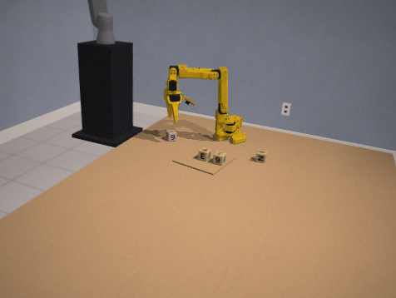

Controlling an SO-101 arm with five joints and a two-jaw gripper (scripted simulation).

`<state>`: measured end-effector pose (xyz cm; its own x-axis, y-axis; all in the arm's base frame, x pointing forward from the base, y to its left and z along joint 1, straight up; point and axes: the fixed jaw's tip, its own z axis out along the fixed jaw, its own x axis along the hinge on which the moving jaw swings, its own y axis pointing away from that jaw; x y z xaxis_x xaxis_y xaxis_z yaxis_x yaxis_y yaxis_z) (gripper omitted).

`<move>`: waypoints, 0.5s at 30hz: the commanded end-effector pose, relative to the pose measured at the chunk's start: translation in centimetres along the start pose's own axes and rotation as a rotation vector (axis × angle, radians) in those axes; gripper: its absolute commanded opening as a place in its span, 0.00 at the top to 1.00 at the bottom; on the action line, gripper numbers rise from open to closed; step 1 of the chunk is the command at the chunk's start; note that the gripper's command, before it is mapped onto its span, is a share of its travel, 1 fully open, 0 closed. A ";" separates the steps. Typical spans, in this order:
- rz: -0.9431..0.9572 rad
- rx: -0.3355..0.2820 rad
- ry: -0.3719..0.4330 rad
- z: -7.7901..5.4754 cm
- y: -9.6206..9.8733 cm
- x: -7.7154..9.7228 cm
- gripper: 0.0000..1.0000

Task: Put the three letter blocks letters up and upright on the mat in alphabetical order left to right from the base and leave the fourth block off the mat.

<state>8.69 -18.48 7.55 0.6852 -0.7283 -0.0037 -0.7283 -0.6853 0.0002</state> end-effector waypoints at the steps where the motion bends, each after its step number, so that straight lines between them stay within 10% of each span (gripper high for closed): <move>1: 0.000 -0.023 0.084 -1.6 0.2 0.6 0.64; 15: 0.000 -0.104 0.366 -6.9 0.2 0.6 0.65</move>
<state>8.90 -18.92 12.00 0.6726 -0.7032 0.2305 -0.7319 -0.6781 0.0671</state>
